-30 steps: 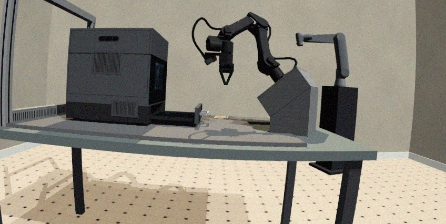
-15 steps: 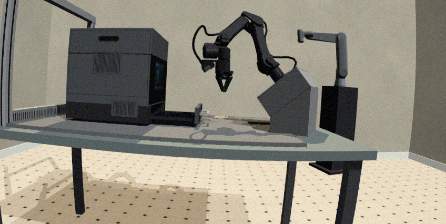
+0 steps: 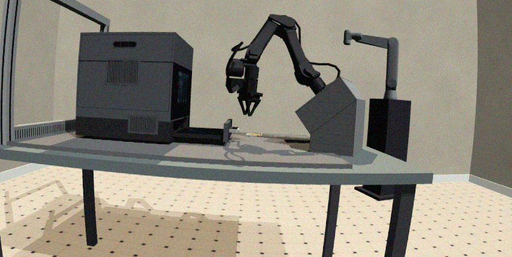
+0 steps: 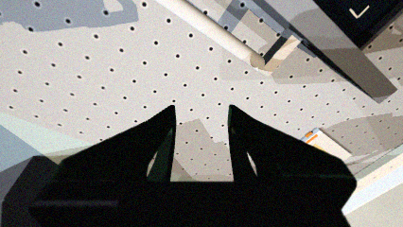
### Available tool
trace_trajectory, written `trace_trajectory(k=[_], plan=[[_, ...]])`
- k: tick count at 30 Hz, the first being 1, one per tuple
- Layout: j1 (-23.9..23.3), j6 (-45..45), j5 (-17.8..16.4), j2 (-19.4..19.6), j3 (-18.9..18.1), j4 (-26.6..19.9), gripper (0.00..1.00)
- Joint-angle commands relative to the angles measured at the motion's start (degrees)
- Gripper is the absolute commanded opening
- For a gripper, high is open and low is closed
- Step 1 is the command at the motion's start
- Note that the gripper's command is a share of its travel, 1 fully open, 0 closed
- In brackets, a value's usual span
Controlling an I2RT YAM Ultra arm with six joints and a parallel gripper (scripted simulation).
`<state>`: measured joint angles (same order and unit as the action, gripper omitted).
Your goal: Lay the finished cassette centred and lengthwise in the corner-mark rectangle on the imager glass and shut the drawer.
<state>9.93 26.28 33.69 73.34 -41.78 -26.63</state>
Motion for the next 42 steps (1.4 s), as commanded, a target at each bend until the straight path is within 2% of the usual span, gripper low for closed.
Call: trace_trajectory(k=[1,10,12,27,32,34,42], plan=[[-0.1,11.6,-0.3,-1.4,1.7,6.2,0.35],[-0.3,31.0,-0.6,-3.7,5.8,12.4,0.35],[-0.3,31.0,-0.6,-3.7,5.8,12.4,0.35],[-2.4,63.5,-4.9,-7.9,11.8,21.3,0.35],[-3.1,65.0,-6.4,-8.6,12.5,22.2,0.35],[-3.2,65.2,-6.6,-8.8,11.2,22.3,0.35],[-3.1,65.3,-6.9,-8.6,11.3,22.5,0.35]])
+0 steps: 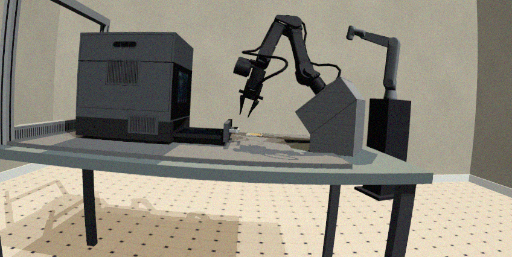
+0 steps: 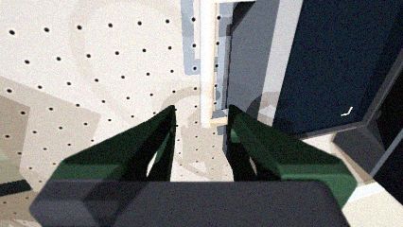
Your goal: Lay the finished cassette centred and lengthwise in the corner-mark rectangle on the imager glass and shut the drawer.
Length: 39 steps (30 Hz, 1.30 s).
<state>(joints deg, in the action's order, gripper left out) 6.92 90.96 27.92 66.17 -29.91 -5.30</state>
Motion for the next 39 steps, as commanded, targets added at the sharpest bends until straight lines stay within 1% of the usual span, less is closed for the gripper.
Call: trace_trajectory(k=[1,2,6,7,19,22,31,36,39], plan=[[-0.1,0.7,-1.1,-1.4,-0.6,1.2,0.35],[0.2,0.2,-0.7,-0.5,-0.4,0.4,0.35],[0.2,0.2,-0.7,-0.5,-0.4,0.4,0.35],[-0.6,0.8,-1.3,0.8,-0.5,1.5,0.35],[-2.5,2.2,-2.8,5.0,-0.1,6.3,0.35],[-2.4,2.3,-2.9,5.0,-0.2,6.7,0.35],[-4.0,3.3,-3.9,8.4,-1.7,10.1,0.35],[-4.7,3.8,-4.4,10.2,-1.8,11.9,0.35],[-4.6,3.9,-4.5,10.6,-1.9,12.4,0.35]])
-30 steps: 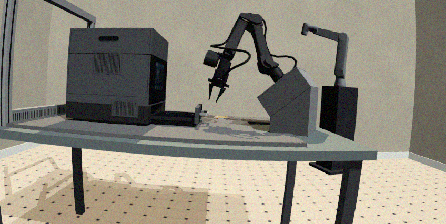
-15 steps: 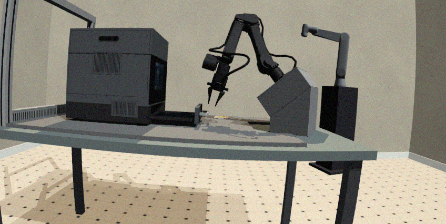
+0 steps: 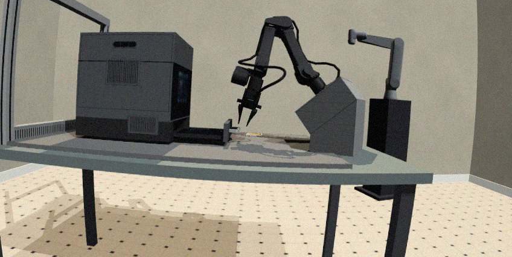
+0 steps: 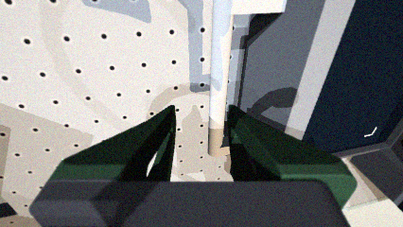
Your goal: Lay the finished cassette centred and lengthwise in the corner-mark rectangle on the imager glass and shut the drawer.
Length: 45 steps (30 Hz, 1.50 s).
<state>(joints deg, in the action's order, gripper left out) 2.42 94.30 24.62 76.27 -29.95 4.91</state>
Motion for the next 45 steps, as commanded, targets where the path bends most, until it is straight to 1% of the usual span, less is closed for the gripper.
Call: trace_trajectory(k=[1,14,16,26,27,29,45], plan=[[-0.5,0.6,-1.3,0.9,-1.9,2.5,0.35],[-2.1,1.8,-2.6,5.6,-2.6,7.0,0.35],[-2.1,1.8,-2.6,5.6,-2.6,7.0,0.35],[-3.1,2.5,-3.5,9.3,-3.5,10.1,0.35],[-2.8,2.5,-3.5,9.4,-3.5,10.1,0.35],[-2.8,2.4,-3.6,8.0,-3.5,10.2,0.35],[-2.7,2.3,-3.6,8.1,-3.5,10.0,0.35]])
